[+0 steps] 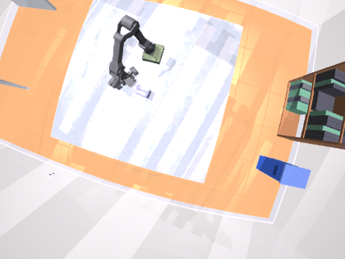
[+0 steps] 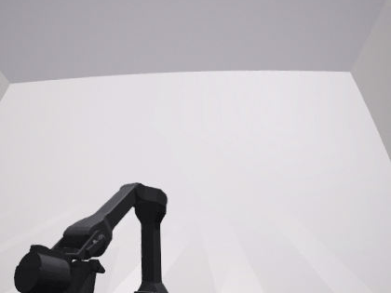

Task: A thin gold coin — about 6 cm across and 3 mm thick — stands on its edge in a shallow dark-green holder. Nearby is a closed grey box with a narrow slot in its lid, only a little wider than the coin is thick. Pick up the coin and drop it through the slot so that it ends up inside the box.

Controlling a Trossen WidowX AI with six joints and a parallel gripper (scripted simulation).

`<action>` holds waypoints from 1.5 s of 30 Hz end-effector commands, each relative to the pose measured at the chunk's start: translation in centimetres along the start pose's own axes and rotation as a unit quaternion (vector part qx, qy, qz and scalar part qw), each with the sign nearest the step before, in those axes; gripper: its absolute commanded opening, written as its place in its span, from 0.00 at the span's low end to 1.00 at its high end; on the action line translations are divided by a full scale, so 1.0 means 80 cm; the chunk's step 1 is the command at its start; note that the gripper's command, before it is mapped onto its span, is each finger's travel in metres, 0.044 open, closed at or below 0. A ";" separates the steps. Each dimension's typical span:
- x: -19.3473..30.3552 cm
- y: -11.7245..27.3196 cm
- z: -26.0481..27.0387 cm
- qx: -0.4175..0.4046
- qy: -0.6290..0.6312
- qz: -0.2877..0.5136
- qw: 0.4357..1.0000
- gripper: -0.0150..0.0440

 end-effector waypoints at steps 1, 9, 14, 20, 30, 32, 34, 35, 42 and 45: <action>-0.001 -0.003 0.001 -0.002 0.002 -0.002 1.000 0.39; -0.001 -0.003 0.001 -0.002 0.002 -0.002 1.000 0.25; 0.000 -0.002 0.000 0.001 -0.002 -0.001 1.000 0.25; 0.002 0.012 -0.005 0.010 -0.017 0.001 1.000 0.25; 0.001 0.042 -0.007 0.007 -0.011 0.000 1.000 0.25; 0.001 0.048 -0.007 0.006 -0.010 0.000 1.000 0.25; 0.001 0.054 -0.007 0.005 -0.009 0.000 1.000 0.25; 0.001 0.057 -0.007 0.005 -0.008 0.000 1.000 0.25; 0.000 0.079 -0.006 0.002 -0.005 -0.001 1.000 0.25; 0.000 0.089 -0.005 0.001 -0.003 -0.001 1.000 0.25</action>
Point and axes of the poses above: the point midway between the two fingers, 35 mm back from their tips, its own y axis back along the fingers, its own z axis across the jaws, x = y × z, the point moved 4 cm from there along y, back along the fingers, and after that the axes turned 14 degrees about y, right-handed, at the moved point
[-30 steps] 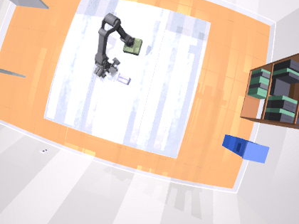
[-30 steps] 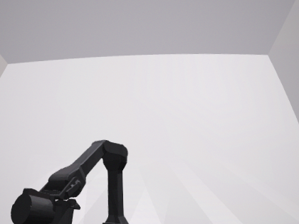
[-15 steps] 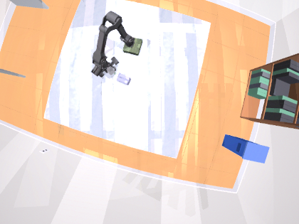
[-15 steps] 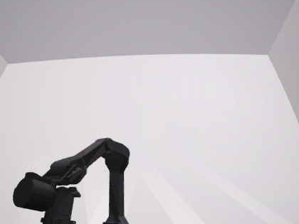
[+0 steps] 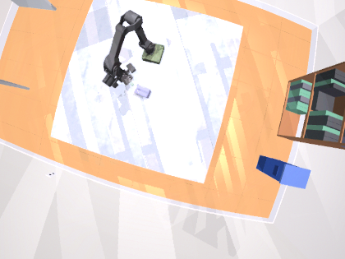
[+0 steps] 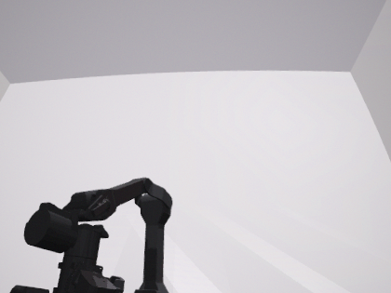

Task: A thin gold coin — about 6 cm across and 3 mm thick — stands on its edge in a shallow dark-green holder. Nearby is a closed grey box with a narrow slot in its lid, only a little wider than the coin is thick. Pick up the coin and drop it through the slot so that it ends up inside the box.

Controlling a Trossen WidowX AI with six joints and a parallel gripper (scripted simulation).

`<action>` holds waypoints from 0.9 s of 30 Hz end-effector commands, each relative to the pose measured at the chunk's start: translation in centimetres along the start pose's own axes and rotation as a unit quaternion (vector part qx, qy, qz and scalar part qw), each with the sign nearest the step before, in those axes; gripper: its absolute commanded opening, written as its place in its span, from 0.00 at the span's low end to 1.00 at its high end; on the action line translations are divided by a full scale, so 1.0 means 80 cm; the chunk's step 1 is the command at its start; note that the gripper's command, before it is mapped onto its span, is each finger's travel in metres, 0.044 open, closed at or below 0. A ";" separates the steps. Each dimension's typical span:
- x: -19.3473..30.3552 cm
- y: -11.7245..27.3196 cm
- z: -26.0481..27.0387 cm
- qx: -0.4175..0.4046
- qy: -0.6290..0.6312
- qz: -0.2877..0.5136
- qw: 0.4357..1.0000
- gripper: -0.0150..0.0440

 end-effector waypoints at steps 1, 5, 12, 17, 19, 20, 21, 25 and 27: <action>0.000 0.012 0.001 0.000 0.005 -0.001 1.000 0.25; -0.001 0.025 0.003 -0.002 0.007 -0.001 1.000 0.25; 0.000 0.036 0.005 -0.003 0.019 -0.002 1.000 0.25; 0.002 0.036 0.000 -0.003 0.094 -0.002 0.996 0.25; 0.003 0.036 -0.001 -0.003 0.126 -0.002 0.992 0.25; 0.004 0.036 -0.002 -0.003 0.141 -0.002 0.990 0.25; 0.004 0.036 -0.003 -0.003 0.157 -0.002 0.988 0.25; 0.006 0.036 -0.007 -0.003 0.215 -0.002 0.977 0.25; 0.007 0.037 -0.007 -0.002 0.225 -0.002 0.974 0.25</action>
Point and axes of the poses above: the point midway between the two fingers, 35 mm back from their tips, its own y axis back along the fingers, its own z axis across the jaws, x = y × z, the point moved 4 cm from there along y, back along the fingers, and after that the axes turned 14 degrees about y, right-handed, at the moved point
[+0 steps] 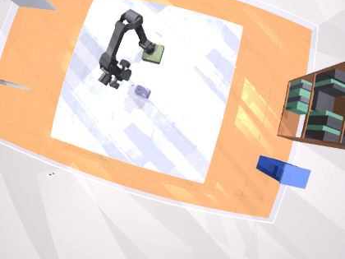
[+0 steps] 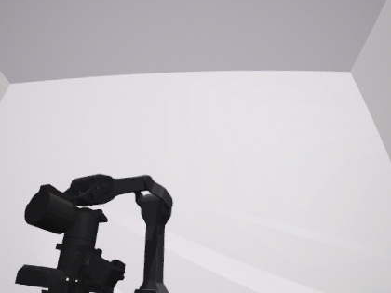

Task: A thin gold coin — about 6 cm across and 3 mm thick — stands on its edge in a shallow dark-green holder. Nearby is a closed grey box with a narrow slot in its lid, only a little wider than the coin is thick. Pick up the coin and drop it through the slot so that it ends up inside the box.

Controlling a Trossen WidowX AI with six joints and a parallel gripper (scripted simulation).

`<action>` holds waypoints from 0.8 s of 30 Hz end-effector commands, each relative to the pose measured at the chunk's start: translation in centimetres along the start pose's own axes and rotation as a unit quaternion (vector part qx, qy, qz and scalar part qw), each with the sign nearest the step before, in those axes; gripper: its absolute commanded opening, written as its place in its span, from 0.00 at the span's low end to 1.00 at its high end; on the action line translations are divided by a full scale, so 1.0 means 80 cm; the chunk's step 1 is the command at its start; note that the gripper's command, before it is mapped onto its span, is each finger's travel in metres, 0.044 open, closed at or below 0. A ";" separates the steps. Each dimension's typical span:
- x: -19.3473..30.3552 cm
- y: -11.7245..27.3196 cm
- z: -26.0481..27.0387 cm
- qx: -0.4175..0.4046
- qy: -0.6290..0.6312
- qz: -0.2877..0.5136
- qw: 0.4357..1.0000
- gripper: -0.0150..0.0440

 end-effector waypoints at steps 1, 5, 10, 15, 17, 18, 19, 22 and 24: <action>0.001 0.000 -0.001 -0.001 0.024 -0.002 1.000 0.25; -0.001 0.000 -0.002 -0.001 0.024 -0.002 1.000 0.25; -0.013 0.000 -0.011 -0.001 0.024 -0.003 1.000 0.25; -0.025 0.000 -0.018 -0.001 0.023 -0.003 1.000 0.25; -0.029 0.000 -0.020 -0.001 0.022 -0.002 1.000 0.25; -0.032 0.000 -0.021 -0.001 0.022 -0.002 1.000 0.25; -0.034 -0.001 -0.023 -0.001 0.021 -0.002 1.000 0.25; -0.041 -0.001 -0.026 -0.001 0.020 -0.001 1.000 0.25; -0.046 -0.001 -0.028 -0.001 0.020 -0.001 1.000 0.25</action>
Point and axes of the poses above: the point midway between the two fingers, 35 mm back from their tips, its own y axis back along the fingers, its own z axis across the jaws, x = y × z, the point moved 4 cm from there along y, back along the fingers, and after that the axes turned 14 degrees about y, right-handed, at the moved point
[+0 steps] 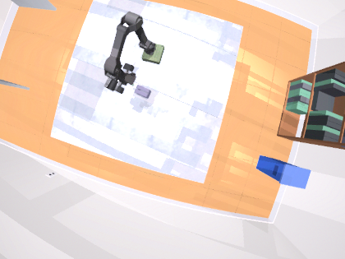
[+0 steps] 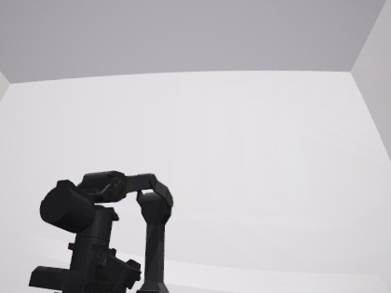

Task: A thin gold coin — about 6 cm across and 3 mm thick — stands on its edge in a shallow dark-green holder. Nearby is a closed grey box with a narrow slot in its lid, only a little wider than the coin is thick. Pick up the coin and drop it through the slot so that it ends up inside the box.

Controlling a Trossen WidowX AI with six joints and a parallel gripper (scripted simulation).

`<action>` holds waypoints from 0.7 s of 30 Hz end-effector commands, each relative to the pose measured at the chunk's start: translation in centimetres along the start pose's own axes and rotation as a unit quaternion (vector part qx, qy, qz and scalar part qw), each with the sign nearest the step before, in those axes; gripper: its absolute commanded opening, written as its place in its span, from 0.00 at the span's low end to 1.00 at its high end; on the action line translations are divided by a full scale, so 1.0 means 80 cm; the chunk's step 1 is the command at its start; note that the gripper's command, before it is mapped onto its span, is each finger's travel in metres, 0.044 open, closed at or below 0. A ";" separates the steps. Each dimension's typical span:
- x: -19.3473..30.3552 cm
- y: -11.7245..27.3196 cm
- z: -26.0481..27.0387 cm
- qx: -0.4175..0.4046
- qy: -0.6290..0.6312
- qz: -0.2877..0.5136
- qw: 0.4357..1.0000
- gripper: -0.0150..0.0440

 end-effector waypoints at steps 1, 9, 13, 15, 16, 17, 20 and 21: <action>-0.008 -0.001 -0.005 -0.002 -0.003 0.002 1.000 0.25; -0.030 0.000 -0.016 -0.001 -0.002 0.000 1.000 0.25; -0.041 0.000 -0.022 -0.001 -0.002 0.000 1.000 0.25; -0.046 0.000 -0.024 0.000 -0.002 -0.001 1.000 0.25; -0.049 0.000 -0.026 0.000 -0.002 -0.001 1.000 0.25; -0.052 0.000 -0.027 0.000 -0.001 -0.001 1.000 0.25; -0.061 0.001 -0.030 0.000 -0.001 -0.002 1.000 0.25; -0.064 0.001 -0.032 0.000 -0.001 -0.002 1.000 0.25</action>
Point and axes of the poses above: the point midway between the two fingers, 35 mm back from their tips, its own y axis back along the fingers, its own z axis across the jaws, x = y × z, the point moved 4 cm from there along y, back along the fingers, and after that the axes turned 14 degrees about y, right-handed, at the moved point
